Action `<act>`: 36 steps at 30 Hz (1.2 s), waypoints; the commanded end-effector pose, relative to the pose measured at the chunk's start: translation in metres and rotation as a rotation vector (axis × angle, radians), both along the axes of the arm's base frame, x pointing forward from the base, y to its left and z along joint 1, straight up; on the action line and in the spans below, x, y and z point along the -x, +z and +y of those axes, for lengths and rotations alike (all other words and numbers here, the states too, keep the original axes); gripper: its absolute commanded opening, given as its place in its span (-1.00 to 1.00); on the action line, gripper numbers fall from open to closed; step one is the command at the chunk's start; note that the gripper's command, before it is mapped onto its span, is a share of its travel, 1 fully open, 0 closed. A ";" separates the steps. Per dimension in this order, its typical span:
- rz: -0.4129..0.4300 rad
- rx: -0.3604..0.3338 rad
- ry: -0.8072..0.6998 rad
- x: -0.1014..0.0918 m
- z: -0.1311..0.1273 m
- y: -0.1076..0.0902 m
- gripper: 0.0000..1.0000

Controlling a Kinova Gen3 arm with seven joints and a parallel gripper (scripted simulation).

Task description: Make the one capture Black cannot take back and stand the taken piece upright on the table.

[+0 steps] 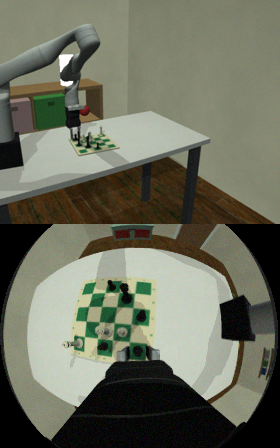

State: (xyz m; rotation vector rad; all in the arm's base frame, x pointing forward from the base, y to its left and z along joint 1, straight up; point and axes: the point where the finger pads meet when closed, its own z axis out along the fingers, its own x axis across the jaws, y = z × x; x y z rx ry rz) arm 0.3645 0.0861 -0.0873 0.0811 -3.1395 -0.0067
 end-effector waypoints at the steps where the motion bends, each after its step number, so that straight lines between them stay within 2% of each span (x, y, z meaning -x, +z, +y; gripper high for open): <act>1: -0.001 0.000 0.000 -0.001 0.000 0.001 0.45; 23: -0.001 0.000 0.000 -0.001 0.000 0.001 0.45; 24: -0.001 0.000 0.000 -0.001 0.000 0.001 -1.00; 36: -0.001 0.000 0.000 -0.001 0.000 0.001 -1.00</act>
